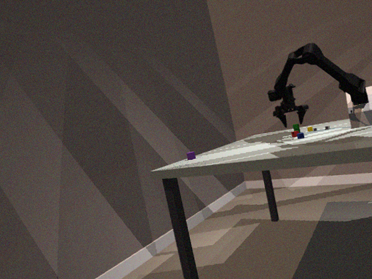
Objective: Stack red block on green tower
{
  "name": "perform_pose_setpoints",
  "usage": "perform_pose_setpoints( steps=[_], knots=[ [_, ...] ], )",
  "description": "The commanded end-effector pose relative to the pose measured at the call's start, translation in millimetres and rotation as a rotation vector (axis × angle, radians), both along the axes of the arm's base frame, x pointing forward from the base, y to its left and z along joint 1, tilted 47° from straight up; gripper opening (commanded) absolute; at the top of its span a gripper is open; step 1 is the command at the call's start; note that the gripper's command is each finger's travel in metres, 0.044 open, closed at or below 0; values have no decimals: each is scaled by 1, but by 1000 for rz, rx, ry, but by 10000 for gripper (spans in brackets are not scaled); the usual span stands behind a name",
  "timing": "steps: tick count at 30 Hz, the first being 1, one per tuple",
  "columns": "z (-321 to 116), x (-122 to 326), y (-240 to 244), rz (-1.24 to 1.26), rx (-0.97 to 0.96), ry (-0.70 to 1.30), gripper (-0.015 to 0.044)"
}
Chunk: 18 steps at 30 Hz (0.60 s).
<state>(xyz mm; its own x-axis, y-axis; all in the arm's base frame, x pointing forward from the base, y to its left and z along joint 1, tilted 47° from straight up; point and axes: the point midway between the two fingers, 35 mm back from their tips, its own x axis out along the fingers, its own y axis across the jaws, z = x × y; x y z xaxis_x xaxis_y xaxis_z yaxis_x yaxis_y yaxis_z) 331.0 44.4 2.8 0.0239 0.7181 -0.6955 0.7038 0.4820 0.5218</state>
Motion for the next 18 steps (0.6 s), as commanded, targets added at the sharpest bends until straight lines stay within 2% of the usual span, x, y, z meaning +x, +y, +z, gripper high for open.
perform_pose_setpoints(
  steps=[1, 18],
  knots=[
    [-11, -1, 10, -2, 9, 11, 440],
    [-25, 0, 25, -3, 8, 11, 440]
  ],
)
